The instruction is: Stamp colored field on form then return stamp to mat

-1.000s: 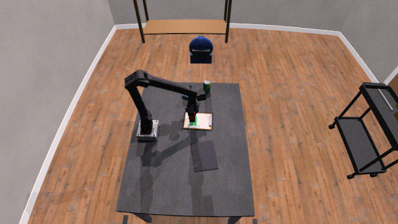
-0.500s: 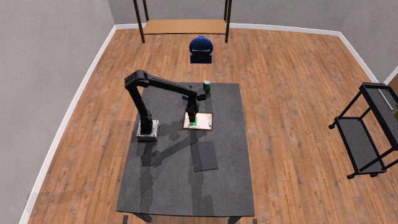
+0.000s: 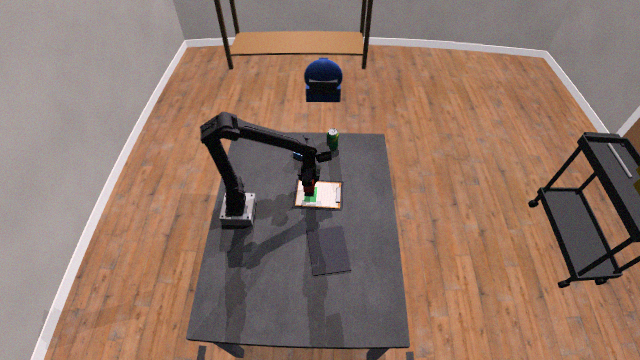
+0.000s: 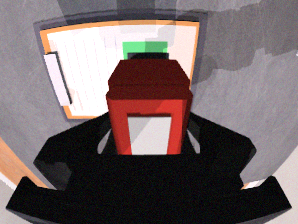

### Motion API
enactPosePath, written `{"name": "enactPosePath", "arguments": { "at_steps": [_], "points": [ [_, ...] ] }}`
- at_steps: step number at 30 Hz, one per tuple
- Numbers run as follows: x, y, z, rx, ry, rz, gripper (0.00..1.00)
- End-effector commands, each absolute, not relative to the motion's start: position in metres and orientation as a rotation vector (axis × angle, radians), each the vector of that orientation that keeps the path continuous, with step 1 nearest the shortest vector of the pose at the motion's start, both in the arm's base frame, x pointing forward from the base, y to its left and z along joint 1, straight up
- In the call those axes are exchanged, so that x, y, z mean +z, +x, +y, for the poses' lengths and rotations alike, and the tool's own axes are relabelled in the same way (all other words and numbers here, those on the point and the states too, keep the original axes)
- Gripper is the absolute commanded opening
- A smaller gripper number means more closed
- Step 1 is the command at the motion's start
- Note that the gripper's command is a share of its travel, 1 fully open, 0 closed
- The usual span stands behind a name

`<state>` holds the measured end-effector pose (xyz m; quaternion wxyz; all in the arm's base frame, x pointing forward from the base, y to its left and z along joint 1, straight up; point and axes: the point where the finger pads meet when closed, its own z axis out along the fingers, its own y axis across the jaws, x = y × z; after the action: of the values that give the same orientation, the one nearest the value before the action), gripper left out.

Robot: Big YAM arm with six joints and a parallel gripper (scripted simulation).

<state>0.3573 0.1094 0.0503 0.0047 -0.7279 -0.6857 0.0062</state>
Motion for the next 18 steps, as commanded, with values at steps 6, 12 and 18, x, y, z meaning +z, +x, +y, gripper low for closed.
{"name": "enactPosePath", "arguments": {
  "at_steps": [6,12,18],
  "points": [
    [0.0683,0.3853,0.1186,-0.044,-2.304,-2.158,0.33],
    [0.0769,0.3864,0.1189,-0.073,-2.31,-2.163,0.33],
    [0.0769,0.3864,0.1189,-0.073,-2.31,-2.163,0.33]
  ]
}}
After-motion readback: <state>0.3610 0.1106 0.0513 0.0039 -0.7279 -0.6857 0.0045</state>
